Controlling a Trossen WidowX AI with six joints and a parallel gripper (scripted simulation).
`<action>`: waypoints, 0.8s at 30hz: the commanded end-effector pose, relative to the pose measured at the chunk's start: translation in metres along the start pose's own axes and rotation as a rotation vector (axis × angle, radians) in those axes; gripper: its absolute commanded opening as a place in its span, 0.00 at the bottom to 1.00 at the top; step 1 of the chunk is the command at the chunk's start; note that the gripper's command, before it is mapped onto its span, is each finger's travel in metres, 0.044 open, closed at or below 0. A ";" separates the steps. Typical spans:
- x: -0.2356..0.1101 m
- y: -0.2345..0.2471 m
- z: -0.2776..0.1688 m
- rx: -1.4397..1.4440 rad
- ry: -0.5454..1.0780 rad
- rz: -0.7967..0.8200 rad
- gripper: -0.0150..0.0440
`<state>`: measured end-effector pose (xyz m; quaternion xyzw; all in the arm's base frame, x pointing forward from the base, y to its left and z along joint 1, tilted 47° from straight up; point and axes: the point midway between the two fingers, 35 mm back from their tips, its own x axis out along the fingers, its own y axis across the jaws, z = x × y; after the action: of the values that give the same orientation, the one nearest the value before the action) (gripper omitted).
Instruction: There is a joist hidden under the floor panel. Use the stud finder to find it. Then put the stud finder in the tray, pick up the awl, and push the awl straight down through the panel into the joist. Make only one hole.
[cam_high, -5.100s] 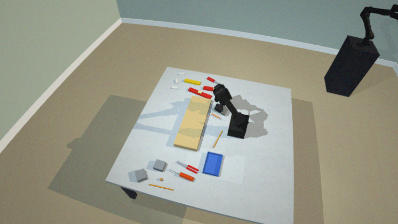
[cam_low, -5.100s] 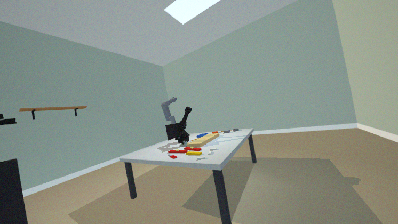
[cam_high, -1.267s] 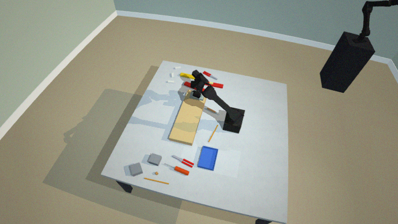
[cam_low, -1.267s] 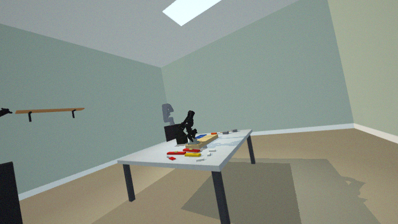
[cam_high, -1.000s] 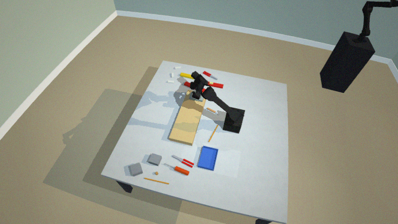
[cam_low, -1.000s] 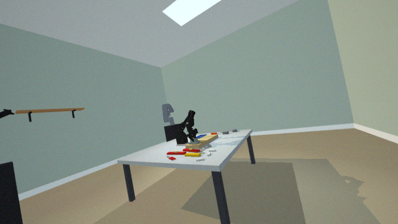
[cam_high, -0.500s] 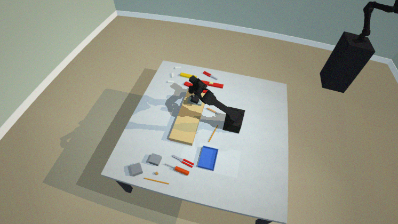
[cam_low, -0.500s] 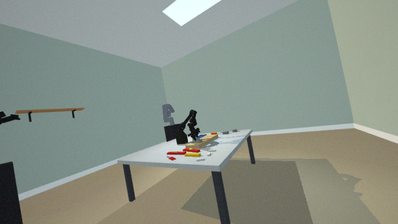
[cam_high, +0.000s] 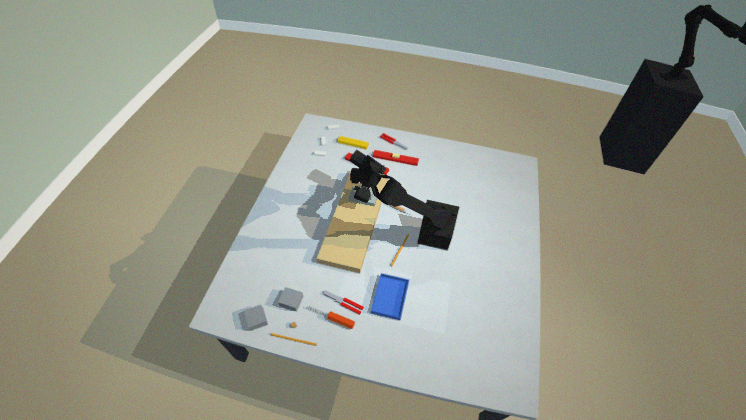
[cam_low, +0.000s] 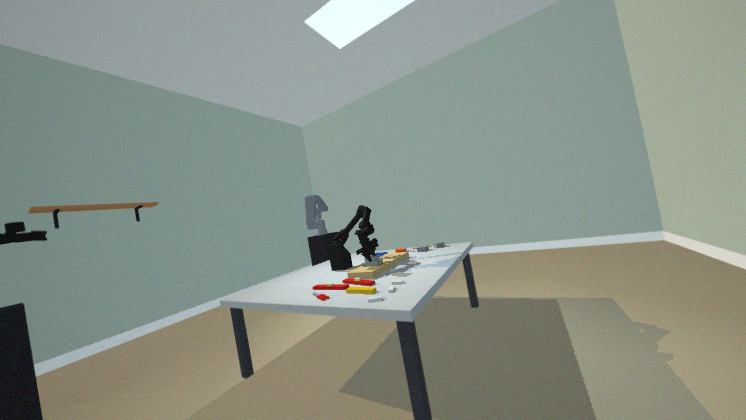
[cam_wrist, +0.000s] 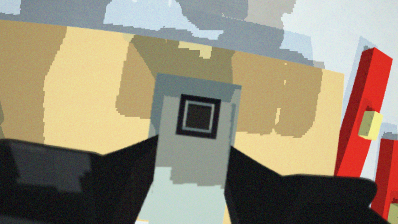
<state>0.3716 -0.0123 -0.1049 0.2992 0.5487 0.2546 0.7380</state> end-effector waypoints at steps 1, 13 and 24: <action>0.001 0.016 0.000 -0.001 0.000 0.007 0.25; 0.001 0.053 0.000 0.000 0.001 0.009 0.25; 0.001 0.088 0.000 0.001 0.001 0.010 0.25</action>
<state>0.3682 0.0402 -0.0507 0.3023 0.5481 0.2569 0.7363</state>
